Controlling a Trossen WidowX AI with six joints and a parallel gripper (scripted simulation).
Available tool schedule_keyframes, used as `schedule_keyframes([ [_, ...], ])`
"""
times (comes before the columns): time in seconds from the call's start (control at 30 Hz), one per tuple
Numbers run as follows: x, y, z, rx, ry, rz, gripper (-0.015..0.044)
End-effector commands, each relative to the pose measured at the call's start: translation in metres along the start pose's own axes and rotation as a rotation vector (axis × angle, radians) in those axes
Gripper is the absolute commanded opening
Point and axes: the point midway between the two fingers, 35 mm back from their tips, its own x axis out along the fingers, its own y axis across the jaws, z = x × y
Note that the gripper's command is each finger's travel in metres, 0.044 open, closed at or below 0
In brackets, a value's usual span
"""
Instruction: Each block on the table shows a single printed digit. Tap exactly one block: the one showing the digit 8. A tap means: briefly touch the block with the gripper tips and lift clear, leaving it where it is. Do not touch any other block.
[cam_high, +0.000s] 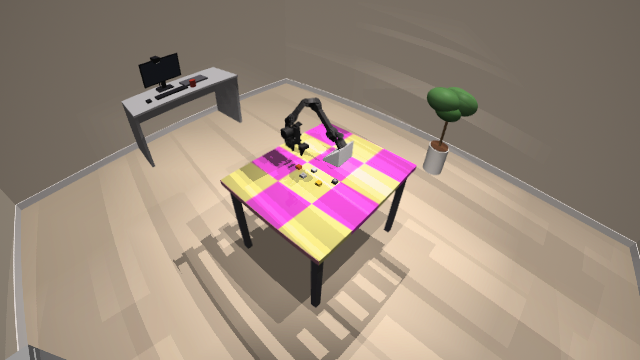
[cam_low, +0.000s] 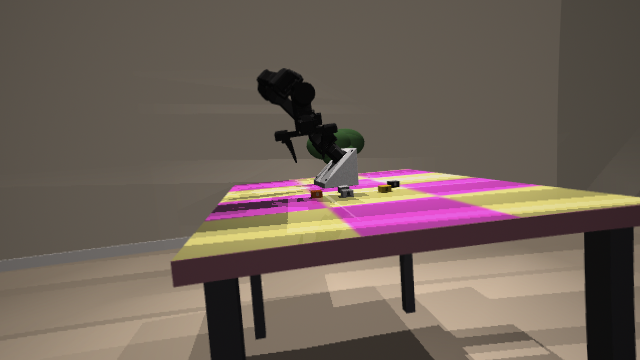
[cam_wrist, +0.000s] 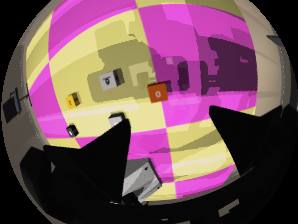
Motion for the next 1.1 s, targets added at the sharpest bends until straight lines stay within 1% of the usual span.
schedule_keyframes([
  [0.0,-0.01,0.01,-0.011,-0.064,0.016,-0.069,0.04],
  [0.7,-0.01,0.013,-0.012,-0.065,0.016,-0.068,0.04],
  [0.8,-0.008,0.048,-0.023,-0.067,0.017,-0.055,0.04],
  [0.93,-0.005,0.102,-0.053,-0.068,0.02,-0.057,0.04],
  [1.0,-0.004,0.116,-0.064,-0.067,0.02,-0.063,0.04],
  [1.07,-0.003,0.117,-0.065,-0.067,0.02,-0.064,0.04],
])
